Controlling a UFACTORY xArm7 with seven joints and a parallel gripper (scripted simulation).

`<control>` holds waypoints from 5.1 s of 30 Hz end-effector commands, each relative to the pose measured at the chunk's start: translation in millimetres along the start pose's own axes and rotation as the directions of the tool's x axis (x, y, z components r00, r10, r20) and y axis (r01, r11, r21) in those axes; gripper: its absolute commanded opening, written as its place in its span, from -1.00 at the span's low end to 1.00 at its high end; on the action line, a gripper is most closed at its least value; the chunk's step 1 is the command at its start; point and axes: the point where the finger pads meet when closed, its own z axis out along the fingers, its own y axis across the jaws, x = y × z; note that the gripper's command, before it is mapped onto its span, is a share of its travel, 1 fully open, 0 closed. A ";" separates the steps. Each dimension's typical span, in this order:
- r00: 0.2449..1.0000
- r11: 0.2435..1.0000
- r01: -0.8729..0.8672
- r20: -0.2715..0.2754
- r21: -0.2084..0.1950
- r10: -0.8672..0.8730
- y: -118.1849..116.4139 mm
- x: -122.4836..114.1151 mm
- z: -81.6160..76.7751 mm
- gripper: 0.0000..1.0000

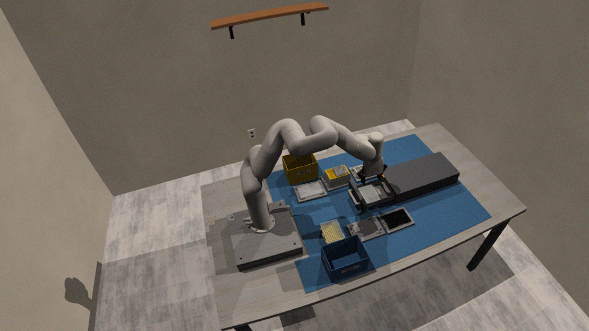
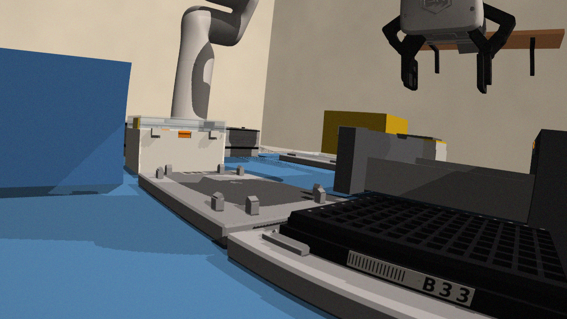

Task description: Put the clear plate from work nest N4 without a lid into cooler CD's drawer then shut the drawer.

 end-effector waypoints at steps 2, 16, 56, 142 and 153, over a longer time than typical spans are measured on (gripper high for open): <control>1.000 1.000 0.000 0.000 -0.004 0.000 1.3 0.0 -10.8 1.00; 1.000 1.000 0.000 0.000 -0.005 0.000 1.2 0.0 -25.4 1.00; 1.000 1.000 0.000 0.000 -0.004 0.000 -143.0 0.1 -1.4 -1.00; 1.000 1.000 0.000 0.000 -0.003 0.000 -139.7 0.1 88.7 -1.00; 1.000 1.000 0.000 0.000 -0.003 0.000 -124.6 0.1 88.7 -1.00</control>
